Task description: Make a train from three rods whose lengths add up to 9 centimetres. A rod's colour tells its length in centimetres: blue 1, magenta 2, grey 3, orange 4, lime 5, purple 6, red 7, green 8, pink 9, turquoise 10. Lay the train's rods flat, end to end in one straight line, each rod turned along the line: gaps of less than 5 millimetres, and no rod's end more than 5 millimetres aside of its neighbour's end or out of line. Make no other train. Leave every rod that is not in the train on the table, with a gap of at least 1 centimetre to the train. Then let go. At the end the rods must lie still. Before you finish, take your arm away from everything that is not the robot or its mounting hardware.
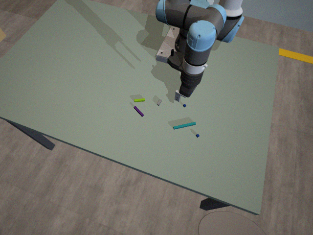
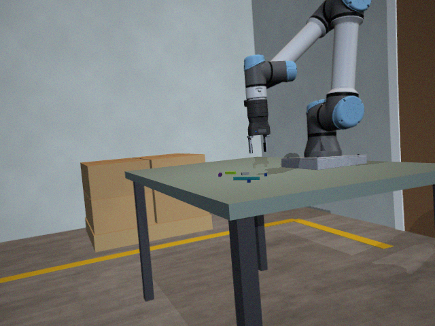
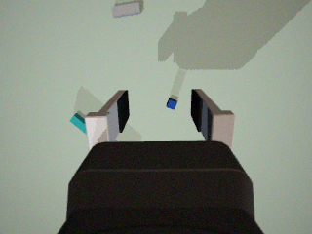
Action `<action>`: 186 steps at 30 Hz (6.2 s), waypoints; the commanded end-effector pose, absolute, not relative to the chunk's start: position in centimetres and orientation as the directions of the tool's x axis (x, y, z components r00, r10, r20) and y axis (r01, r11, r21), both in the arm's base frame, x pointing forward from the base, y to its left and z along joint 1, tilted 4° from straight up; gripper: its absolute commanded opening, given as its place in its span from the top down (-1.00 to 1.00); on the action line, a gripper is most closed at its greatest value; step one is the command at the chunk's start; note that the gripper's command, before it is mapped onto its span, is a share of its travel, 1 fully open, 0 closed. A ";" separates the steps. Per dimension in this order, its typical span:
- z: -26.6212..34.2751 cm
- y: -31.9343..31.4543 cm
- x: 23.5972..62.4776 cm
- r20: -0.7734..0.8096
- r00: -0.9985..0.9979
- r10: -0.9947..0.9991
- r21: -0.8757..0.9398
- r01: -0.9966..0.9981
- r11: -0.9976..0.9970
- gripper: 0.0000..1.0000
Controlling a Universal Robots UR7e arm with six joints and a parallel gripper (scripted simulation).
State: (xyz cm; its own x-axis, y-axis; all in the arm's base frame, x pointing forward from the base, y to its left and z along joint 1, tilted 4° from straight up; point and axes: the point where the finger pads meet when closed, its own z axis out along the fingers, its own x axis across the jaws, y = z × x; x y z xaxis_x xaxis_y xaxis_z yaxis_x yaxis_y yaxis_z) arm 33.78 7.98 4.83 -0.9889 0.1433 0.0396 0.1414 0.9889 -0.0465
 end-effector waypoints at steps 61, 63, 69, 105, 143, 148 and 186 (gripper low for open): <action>3.5 0.4 36.1 0.052 -0.267 -0.962 0.032 -0.963 0.269 -1.00; 3.4 0.2 36.1 0.051 -0.225 -0.973 0.035 -0.973 0.227 -1.00; 3.3 -0.2 36.0 0.047 -0.126 -0.991 0.039 -0.991 0.128 -1.00; 3.3 -0.5 35.9 0.044 -0.033 -0.998 0.044 -0.998 0.035 -0.07; 2.3 -0.6 35.8 0.041 -0.026 -0.999 0.048 -0.998 0.028 -0.07; 1.9 -0.6 35.8 0.041 -0.025 -0.999 0.048 -0.998 0.027 -0.07; -2.0 -0.9 35.6 0.041 -0.025 -0.999 0.047 -0.999 0.027 -0.07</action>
State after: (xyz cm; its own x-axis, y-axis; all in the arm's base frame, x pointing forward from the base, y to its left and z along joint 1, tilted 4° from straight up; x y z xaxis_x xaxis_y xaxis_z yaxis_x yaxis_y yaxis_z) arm 35.68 -0.82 -1.74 -0.0239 -0.9989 0.0408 -0.9985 0.0258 0.0474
